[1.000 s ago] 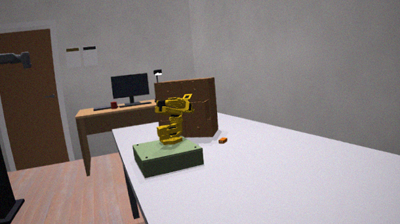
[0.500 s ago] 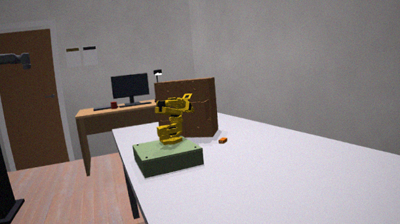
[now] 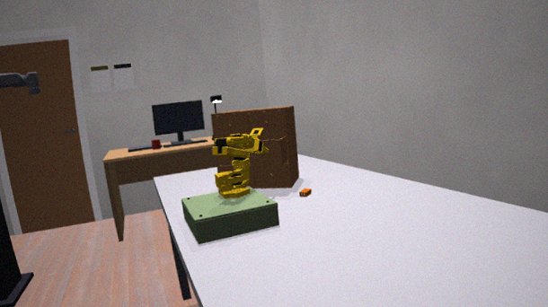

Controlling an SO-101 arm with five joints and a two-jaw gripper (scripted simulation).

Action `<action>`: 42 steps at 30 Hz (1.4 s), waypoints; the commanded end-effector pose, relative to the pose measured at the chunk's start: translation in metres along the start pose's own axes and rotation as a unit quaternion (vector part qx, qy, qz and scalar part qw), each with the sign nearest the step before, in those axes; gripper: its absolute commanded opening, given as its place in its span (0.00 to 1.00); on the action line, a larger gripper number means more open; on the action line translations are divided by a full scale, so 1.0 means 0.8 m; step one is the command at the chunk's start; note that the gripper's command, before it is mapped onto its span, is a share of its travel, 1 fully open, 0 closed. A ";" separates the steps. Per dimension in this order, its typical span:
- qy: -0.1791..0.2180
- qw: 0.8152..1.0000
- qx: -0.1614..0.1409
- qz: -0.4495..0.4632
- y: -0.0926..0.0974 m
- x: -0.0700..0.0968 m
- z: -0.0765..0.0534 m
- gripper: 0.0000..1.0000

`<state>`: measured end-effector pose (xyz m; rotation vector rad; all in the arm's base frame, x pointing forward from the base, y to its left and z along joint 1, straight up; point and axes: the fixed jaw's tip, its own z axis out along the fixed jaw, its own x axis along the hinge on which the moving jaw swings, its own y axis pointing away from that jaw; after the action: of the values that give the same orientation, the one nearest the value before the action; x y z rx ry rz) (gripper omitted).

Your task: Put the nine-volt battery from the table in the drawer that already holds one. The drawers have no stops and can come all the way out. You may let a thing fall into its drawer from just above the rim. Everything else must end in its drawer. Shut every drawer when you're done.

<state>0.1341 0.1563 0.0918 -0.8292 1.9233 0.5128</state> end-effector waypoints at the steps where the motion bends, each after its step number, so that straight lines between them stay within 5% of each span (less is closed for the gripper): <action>1: 0.003 1.000 0.005 0.001 -0.003 0.002 0.000 0.21; 25: 0.100 0.995 0.018 -0.012 -0.010 0.028 -0.053 0.21; 35: 0.100 0.995 0.018 -0.012 -0.010 0.028 -0.053 0.21; 42: 0.189 0.982 0.016 -0.010 -0.010 0.046 -0.048 0.21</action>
<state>0.1048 0.1153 0.0813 -0.9497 2.1964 0.3592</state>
